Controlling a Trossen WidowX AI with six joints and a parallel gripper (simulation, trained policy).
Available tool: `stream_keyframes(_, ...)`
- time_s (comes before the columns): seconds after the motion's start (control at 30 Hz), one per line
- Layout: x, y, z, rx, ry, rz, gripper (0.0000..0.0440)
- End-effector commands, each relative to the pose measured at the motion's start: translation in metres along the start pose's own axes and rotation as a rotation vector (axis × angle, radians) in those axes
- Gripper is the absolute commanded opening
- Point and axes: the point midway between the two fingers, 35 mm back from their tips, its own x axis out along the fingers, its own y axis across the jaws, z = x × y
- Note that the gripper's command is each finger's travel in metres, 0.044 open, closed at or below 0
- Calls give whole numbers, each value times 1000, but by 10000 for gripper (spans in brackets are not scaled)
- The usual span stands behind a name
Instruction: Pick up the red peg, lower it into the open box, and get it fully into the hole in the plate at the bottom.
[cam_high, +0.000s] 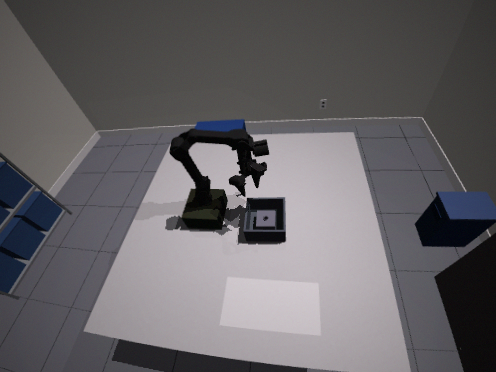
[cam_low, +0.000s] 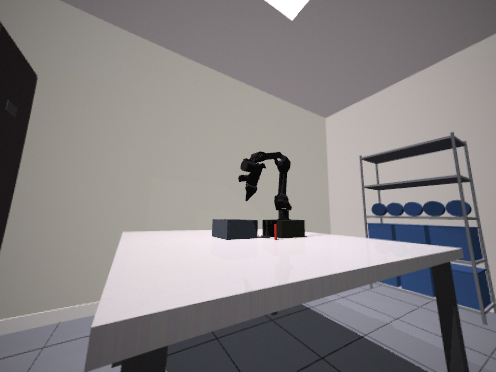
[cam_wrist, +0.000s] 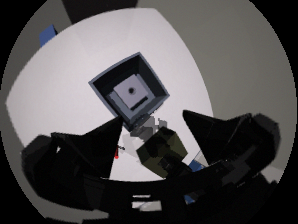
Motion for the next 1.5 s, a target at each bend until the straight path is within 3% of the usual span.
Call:
stream_keyframes(0.0, -5, 18, -19, 4, 58, 11, 440)
stream_keyframes(0.73, -7, 73, -129, 16, 294, -100, 440)
stream_keyframes(1.47, 61, 112, -171, 5, 279, -80, 440)
